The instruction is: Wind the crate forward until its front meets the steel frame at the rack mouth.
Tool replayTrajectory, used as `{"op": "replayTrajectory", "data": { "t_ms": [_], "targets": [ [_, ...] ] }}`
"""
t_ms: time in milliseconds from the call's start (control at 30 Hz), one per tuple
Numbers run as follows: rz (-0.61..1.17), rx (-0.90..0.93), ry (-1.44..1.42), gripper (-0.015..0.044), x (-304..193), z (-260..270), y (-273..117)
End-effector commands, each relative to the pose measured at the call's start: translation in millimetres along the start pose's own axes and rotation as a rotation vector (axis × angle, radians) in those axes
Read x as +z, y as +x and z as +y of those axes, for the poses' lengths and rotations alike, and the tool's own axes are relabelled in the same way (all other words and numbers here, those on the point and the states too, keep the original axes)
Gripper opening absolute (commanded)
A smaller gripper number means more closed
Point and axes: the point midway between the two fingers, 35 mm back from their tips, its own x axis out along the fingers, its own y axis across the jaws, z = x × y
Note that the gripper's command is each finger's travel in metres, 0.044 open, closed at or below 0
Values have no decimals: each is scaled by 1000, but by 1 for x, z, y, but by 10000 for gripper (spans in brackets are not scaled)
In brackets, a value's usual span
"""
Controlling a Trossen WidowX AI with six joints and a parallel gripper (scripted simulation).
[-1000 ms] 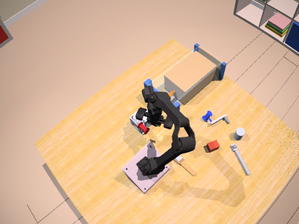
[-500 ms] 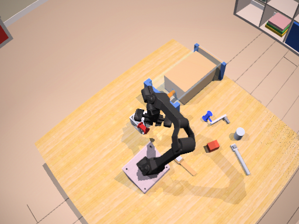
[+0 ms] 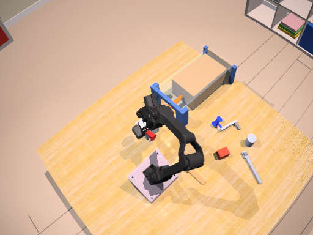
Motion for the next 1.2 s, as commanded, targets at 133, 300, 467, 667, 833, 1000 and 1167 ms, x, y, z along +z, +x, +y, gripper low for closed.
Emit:
{"op": "replayTrajectory", "data": {
  "t_ms": [133, 300, 467, 667, 833, 1000, 1167],
  "targets": [
    [-91, 8, -213, 440, 7, 10, -4],
    [-91, 8, -213, 440, 7, 10, -3],
    [-91, 8, -213, 440, 6, 9, 3],
    [-90, 8, -213, 440, 3, 8, 13],
    [-90, 9, -213, 440, 1, 7, 21],
    [-89, 9, -212, 440, -1, 6, 29],
    [-88, 9, -212, 440, -4, 5, 37]
  ]
}}
